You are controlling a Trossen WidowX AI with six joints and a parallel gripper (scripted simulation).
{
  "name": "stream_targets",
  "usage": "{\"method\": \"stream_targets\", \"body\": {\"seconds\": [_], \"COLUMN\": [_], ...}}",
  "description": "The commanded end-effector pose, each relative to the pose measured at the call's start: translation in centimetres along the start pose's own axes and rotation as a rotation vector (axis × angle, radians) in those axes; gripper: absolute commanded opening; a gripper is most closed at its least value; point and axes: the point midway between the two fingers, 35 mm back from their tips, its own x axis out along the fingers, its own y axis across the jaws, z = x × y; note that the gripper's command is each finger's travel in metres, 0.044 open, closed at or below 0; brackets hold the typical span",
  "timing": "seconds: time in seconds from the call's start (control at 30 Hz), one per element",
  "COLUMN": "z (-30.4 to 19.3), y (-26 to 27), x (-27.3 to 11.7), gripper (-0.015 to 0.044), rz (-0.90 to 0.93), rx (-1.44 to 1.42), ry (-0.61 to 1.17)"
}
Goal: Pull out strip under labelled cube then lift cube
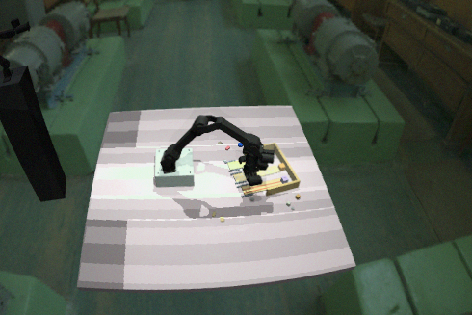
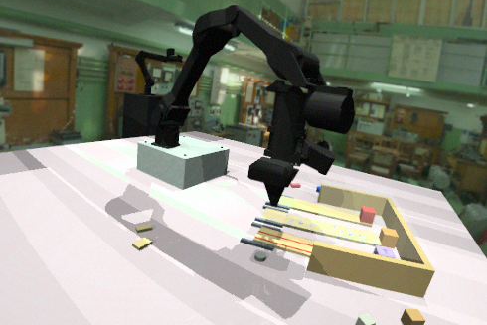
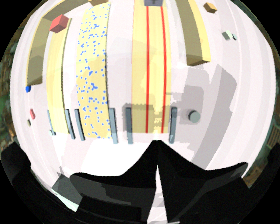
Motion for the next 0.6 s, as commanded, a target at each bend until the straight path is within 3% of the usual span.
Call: {"method": "stream_targets", "body": {"seconds": [0.0, 0.57], "z": [0.3, 0.5], "y": [-0.1, -0.1], "x": [0.4, 3.2], "gripper": [0.0, 0.0], "rz": [0.0, 0.0], "rx": [-0.005, -0.005], "ry": [-0.006, -0.006]}}
